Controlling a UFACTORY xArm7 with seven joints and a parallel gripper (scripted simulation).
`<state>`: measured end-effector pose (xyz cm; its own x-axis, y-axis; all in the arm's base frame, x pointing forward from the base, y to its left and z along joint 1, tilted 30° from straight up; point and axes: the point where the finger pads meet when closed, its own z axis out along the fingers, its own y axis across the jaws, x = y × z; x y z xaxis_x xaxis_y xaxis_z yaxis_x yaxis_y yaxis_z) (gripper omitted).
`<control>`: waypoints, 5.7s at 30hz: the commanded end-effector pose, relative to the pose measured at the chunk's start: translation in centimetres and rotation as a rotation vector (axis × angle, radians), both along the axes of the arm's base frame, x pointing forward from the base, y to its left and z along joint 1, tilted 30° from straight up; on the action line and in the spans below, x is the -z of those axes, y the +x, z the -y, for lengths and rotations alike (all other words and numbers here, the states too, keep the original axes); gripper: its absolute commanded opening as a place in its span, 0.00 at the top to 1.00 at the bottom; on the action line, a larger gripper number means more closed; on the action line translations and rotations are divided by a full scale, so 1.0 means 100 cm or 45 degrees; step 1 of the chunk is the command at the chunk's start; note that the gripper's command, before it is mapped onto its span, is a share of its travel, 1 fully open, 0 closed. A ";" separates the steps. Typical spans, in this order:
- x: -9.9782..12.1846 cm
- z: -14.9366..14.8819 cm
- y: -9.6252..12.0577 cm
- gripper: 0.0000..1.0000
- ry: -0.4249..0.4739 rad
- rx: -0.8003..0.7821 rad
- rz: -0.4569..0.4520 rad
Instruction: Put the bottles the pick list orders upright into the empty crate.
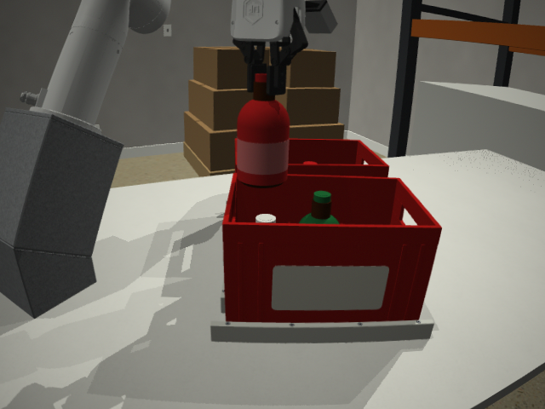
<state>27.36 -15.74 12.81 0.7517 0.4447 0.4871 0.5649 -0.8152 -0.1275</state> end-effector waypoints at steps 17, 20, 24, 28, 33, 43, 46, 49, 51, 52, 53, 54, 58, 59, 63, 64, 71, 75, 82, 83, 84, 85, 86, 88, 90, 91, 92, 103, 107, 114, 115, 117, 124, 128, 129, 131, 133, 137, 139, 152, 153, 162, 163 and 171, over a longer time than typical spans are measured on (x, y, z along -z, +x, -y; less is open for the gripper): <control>-0.011 0.000 0.005 1.00 -0.003 0.002 0.003; -0.014 -0.002 0.009 1.00 -0.003 0.002 0.003; -0.017 -0.005 0.015 1.00 -0.003 0.002 0.003; -0.021 -0.008 0.022 1.00 -0.002 0.002 0.003; -0.025 -0.012 0.028 1.00 -0.002 0.002 0.003; -0.034 -0.019 0.042 1.00 -0.002 0.002 0.003; -0.037 -0.021 0.047 1.00 -0.002 0.002 0.003; -0.040 -0.024 0.051 1.00 -0.002 0.002 0.003; -0.040 -0.024 0.051 1.00 -0.002 0.002 0.003; -0.041 -0.024 0.053 1.00 -0.002 0.002 0.003; -0.042 -0.025 0.055 1.00 -0.002 0.002 0.003; -0.042 -0.026 0.056 1.00 -0.002 0.002 0.003; -0.046 -0.029 0.062 1.00 -0.002 0.002 0.003; -0.047 -0.030 0.064 1.00 -0.002 0.002 0.004; -0.051 -0.033 0.070 1.00 -0.002 0.002 0.004; -0.052 -0.034 0.072 1.00 -0.002 0.002 0.004; -0.057 -0.038 0.080 1.00 -0.002 0.002 0.004; -0.061 -0.041 0.086 1.00 -0.002 0.002 0.004; -0.068 -0.047 0.097 1.00 -0.002 0.002 0.004; -0.068 -0.048 0.098 1.00 -0.002 0.002 0.004; -0.068 -0.048 0.098 1.00 -0.002 0.002 0.004; -0.068 -0.048 0.098 1.00 -0.002 0.002 0.004; -0.069 -0.048 0.100 1.00 -0.002 0.002 0.004; -0.071 -0.050 0.103 1.00 -0.002 0.002 0.004; -0.073 -0.052 0.106 1.00 -0.002 0.002 0.004; -0.074 -0.052 0.108 1.00 -0.002 0.002 0.004; -0.075 -0.053 0.109 1.00 -0.002 0.002 0.004; -0.084 -0.060 0.123 1.00 -0.002 0.002 0.004; -0.088 -0.064 0.130 1.00 -0.002 0.002 0.004; -0.095 -0.069 0.141 1.00 -0.002 0.002 0.004; -0.095 -0.070 0.142 1.00 -0.002 0.002 0.004; -0.097 -0.072 0.145 1.00 -0.002 0.002 0.004; -0.102 -0.076 0.153 1.00 -0.002 0.003 0.004; -0.106 -0.079 0.159 1.00 -0.002 0.003 0.004; -0.107 -0.080 0.161 1.00 -0.002 0.003 0.004; -0.109 -0.081 0.164 1.00 -0.002 0.003 0.004; -0.111 -0.083 0.167 1.00 -0.002 0.003 0.004; -0.113 -0.084 0.170 1.00 -0.002 0.003 0.004; -0.115 -0.086 0.173 1.00 -0.002 0.003 0.004; -0.120 -0.090 0.182 1.00 -0.002 0.003 0.004; -0.120 -0.090 0.182 1.00 -0.002 0.003 0.004; -0.120 -0.090 0.182 1.00 -0.002 0.003 0.004; -0.120 -0.091 0.182 1.00 -0.002 0.003 0.004; -0.120 -0.091 0.182 1.00 -0.002 0.003 0.004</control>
